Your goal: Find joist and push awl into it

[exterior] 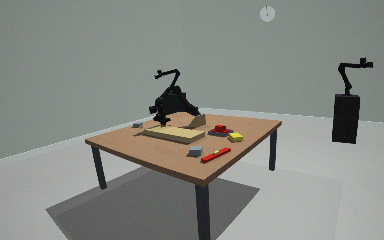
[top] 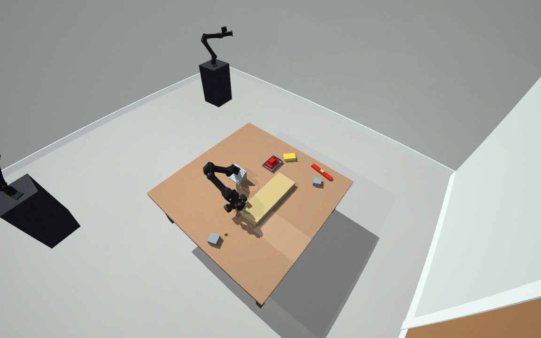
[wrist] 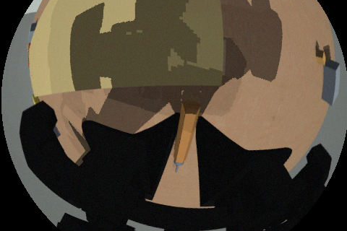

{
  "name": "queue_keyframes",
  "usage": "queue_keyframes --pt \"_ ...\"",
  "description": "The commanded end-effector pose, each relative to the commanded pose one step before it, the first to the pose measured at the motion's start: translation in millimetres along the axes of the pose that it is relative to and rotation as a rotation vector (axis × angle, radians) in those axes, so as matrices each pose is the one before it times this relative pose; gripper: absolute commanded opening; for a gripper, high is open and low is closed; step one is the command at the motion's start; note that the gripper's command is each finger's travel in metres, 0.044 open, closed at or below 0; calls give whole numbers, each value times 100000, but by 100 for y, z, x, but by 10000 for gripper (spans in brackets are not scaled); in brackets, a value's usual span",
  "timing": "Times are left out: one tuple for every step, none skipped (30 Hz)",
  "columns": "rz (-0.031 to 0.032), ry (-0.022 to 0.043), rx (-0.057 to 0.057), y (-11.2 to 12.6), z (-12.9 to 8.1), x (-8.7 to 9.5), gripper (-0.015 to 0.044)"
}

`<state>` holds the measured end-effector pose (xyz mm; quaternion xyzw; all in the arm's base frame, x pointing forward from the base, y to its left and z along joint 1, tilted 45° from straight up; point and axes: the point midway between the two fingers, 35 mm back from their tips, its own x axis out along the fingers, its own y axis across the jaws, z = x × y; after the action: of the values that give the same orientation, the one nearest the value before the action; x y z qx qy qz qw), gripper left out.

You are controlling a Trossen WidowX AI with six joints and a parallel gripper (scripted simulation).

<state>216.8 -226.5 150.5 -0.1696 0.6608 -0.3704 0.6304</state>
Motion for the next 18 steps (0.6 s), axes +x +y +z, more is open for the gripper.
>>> queue_keyframes --pt "244 -153 -363 52 34 38 20" --pt "0 0 0 0 0 0 13" --pt "35 2 4 8 10 -103 0" --pt "64 4 7 14 17 -193 0" --pt "90 7 9 20 22 -288 0" --pt "112 11 10 25 24 -389 0" --pt "118 14 9 26 19 -454 0" --pt "117 17 6 27 12 -520 0" --pt "107 19 3 24 0 -570 0" --pt "88 20 -1 20 -15 -594 0" --pt "64 19 -6 14 -29 -602 0" --pt "40 18 -10 8 -44 -604 0" --pt "15 16 -13 1 -58 -605 0" --pt "-9 12 -17 -6 -73 -605 0" --pt "-34 8 -20 -14 -87 -605 0" --pt "-58 4 -23 -22 -101 -605 0" --pt "-82 -2 -26 -30 -114 -602 0" --pt "-82 -6 -22 -30 -100 -477 0"
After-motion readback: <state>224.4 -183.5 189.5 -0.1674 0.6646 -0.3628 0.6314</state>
